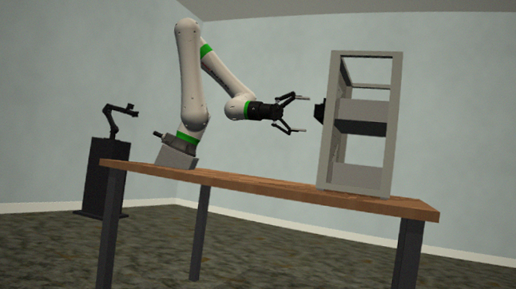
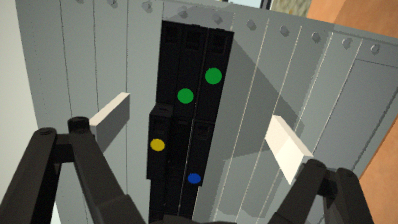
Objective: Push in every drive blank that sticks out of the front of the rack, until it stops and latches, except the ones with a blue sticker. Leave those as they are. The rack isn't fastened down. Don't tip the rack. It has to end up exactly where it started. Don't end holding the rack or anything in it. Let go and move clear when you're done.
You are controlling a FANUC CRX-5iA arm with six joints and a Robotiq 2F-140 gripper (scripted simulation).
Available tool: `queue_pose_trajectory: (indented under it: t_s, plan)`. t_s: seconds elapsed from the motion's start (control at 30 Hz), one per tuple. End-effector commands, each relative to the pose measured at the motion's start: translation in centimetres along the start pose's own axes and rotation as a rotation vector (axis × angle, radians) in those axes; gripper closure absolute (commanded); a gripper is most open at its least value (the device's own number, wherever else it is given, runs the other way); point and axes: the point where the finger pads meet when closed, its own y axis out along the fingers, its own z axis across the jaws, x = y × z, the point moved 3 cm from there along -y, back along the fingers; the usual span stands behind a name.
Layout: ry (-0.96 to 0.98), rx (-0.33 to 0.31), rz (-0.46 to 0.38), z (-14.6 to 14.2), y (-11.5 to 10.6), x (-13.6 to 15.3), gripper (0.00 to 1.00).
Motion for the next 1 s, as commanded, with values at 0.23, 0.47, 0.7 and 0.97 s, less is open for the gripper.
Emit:
queue_pose_trajectory:
  t_s: [0.23,0.47,0.7,0.97]
  plan:
    - [0.0,0.0,0.0,-0.02,0.01,0.0,1.0]
    - [0.0,0.0,0.0,-0.02,0.01,0.0,1.0]
    - [0.0,0.0,0.0,-0.02,0.01,0.0,1.0]
    - [0.0,0.0,0.0,-0.02,0.01,0.0,1.0]
